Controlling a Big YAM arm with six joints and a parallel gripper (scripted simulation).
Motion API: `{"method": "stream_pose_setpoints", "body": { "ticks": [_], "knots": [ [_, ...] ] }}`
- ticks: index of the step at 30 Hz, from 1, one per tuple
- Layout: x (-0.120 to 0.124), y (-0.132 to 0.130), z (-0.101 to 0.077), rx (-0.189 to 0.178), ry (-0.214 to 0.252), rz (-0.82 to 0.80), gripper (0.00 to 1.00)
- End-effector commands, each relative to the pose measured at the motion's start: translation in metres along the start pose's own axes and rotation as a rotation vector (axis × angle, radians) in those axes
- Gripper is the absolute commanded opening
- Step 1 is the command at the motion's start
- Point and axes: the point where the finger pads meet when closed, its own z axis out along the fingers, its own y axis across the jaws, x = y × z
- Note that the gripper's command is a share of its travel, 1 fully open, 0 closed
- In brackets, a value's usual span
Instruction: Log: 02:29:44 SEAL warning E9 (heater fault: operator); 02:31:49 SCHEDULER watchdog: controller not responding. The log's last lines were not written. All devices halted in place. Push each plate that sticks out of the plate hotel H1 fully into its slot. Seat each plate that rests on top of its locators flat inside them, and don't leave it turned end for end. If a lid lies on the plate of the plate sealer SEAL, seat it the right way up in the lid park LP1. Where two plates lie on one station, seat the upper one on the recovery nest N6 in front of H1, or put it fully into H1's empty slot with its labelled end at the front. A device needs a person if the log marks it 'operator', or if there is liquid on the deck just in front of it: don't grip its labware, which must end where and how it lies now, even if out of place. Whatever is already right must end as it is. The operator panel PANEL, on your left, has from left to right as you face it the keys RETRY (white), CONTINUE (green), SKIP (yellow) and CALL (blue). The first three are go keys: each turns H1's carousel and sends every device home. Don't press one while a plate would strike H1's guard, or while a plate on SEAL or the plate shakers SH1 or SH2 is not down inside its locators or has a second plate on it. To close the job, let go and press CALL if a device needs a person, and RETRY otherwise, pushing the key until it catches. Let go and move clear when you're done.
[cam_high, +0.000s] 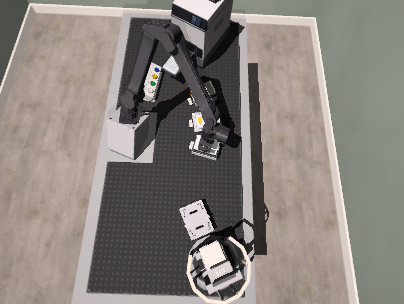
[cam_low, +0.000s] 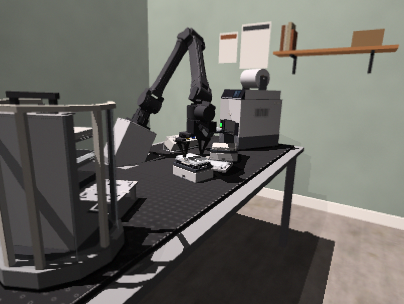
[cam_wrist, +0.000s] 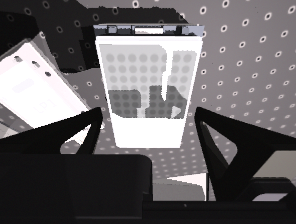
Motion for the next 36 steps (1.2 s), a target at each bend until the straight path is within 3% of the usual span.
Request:
{"method": "stream_pose_setpoints", "body": {
  "ticks": [1,11,16,18,26,36],
  "knots": [
    [-0.007,0.003,0.009,-0.001,-0.003,-0.001,1.00],
    [0.003,0.002,0.026,-0.003,0.012,0.006,1.00],
    [-0.005,0.003,0.025,-0.002,-0.002,-0.001,1.00],
    [-0.010,0.000,0.014,0.001,-0.019,-0.003,1.00],
    [-0.010,0.000,0.014,0.001,-0.019,-0.003,1.00],
    [-0.010,0.000,0.014,0.001,-0.019,-0.003,0.84]
  ]
}}
